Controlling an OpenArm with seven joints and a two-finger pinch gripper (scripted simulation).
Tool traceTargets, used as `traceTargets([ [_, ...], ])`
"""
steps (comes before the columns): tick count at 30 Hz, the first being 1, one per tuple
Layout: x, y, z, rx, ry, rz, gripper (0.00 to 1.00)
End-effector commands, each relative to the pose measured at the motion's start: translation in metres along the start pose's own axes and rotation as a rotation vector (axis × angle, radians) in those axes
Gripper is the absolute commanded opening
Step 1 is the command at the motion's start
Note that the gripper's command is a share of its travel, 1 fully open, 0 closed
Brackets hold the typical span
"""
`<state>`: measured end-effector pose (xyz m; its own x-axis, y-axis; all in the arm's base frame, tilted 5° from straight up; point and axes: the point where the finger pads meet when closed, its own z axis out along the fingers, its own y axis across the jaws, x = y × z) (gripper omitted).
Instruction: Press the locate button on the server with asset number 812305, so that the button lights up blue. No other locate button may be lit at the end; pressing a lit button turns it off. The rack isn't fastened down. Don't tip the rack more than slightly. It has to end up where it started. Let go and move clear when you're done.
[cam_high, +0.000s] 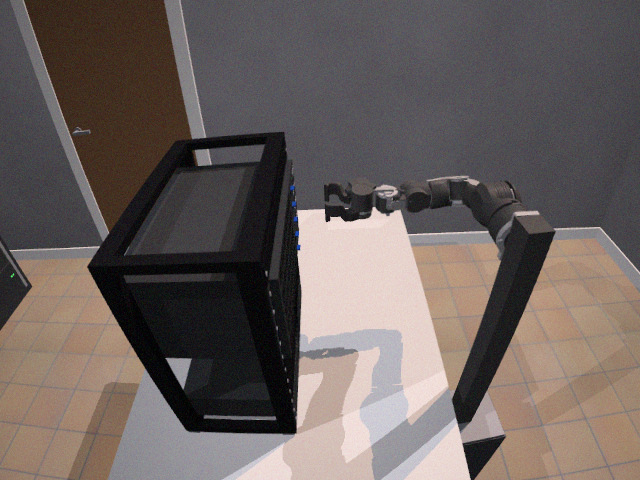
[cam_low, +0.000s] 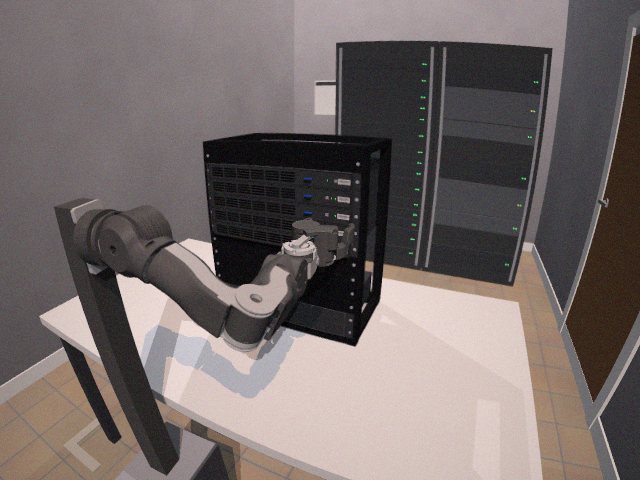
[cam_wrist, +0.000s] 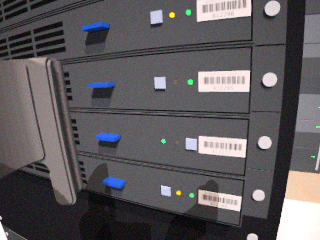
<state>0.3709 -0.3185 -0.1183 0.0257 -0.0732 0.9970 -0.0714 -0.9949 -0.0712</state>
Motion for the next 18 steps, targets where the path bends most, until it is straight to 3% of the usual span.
traceTargets([
  [1,0.0041,0.0016,0.0,-0.008,-0.001,0.003,0.6],
  [18,0.0133,0.0016,0.0048,-0.008,-0.001,0.003,0.6],
])
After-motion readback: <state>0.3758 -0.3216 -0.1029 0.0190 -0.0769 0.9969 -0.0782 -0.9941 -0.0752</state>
